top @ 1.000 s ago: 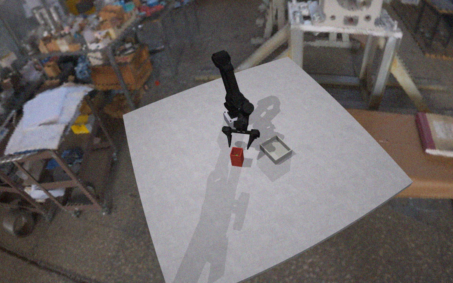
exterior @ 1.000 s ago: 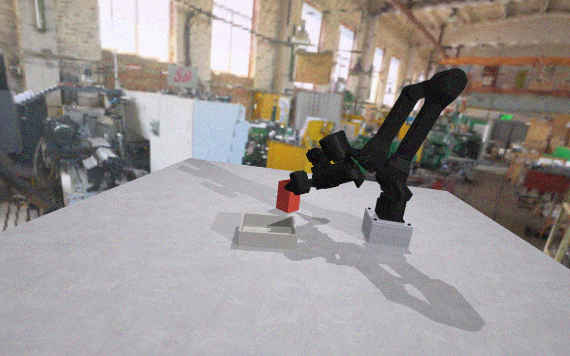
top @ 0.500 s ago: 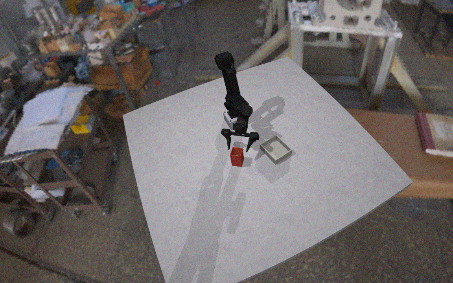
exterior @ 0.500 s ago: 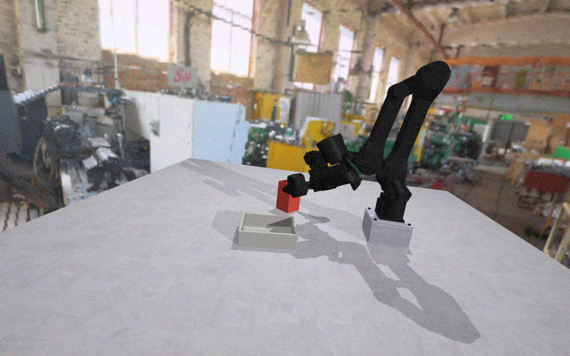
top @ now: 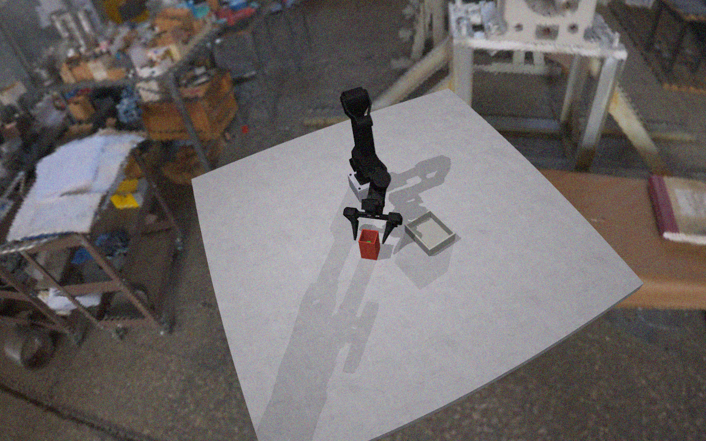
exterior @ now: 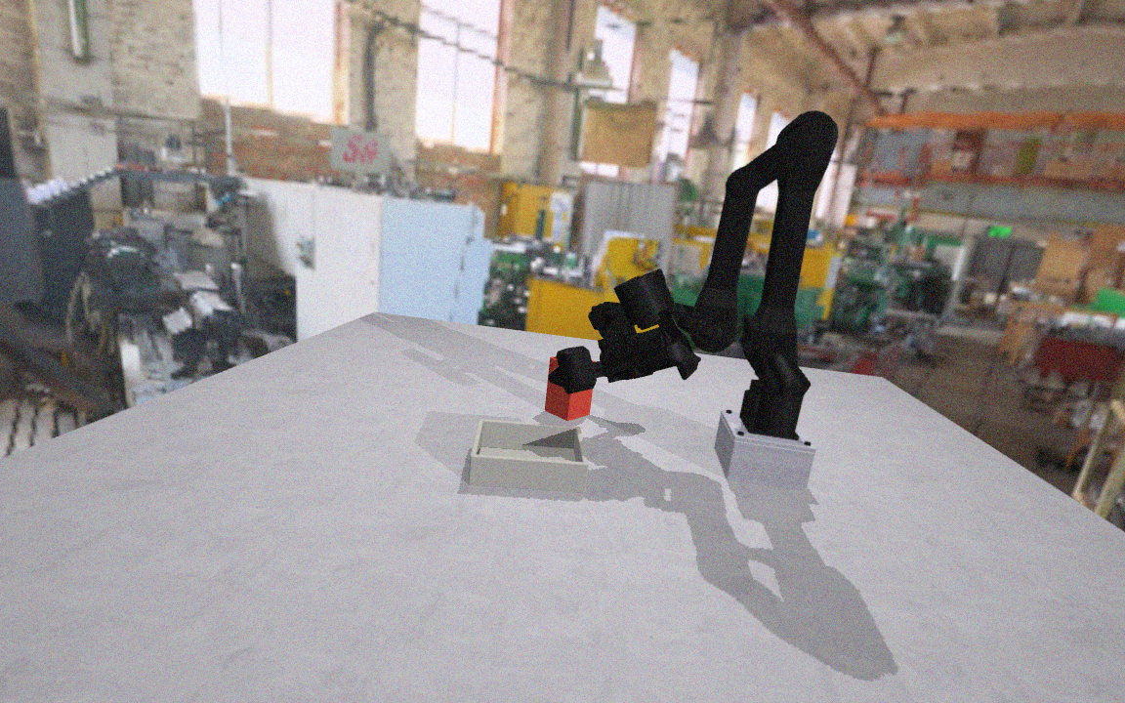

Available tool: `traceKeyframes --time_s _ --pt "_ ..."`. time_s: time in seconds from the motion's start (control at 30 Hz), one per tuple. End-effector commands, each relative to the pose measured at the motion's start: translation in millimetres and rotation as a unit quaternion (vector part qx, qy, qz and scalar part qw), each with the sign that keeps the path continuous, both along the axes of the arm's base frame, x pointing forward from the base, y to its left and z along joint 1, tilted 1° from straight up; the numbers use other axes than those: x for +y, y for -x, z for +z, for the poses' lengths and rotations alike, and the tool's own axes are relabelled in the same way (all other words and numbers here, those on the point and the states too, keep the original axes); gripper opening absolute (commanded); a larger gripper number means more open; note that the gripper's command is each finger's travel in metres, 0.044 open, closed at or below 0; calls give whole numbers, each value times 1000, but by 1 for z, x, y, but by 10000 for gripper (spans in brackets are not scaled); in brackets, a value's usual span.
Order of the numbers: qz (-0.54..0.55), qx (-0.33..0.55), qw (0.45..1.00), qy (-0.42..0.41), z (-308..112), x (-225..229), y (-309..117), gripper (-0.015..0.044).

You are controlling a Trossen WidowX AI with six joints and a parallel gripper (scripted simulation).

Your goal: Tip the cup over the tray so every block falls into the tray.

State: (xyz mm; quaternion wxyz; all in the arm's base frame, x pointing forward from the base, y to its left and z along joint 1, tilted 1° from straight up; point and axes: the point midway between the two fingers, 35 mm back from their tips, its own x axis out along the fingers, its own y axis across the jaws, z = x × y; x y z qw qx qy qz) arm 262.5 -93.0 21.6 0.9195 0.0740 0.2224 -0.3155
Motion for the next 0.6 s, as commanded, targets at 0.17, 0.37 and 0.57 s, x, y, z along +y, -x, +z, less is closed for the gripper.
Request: traceKeyframes --time_s 0.17,0.37,0.57 --pt "2 2 1000 1 -8 -8 -11 440" --pt "2 2 1000 1 -13 -13 -17 440" --pt "2 2 1000 1 -17 -17 -23 440"
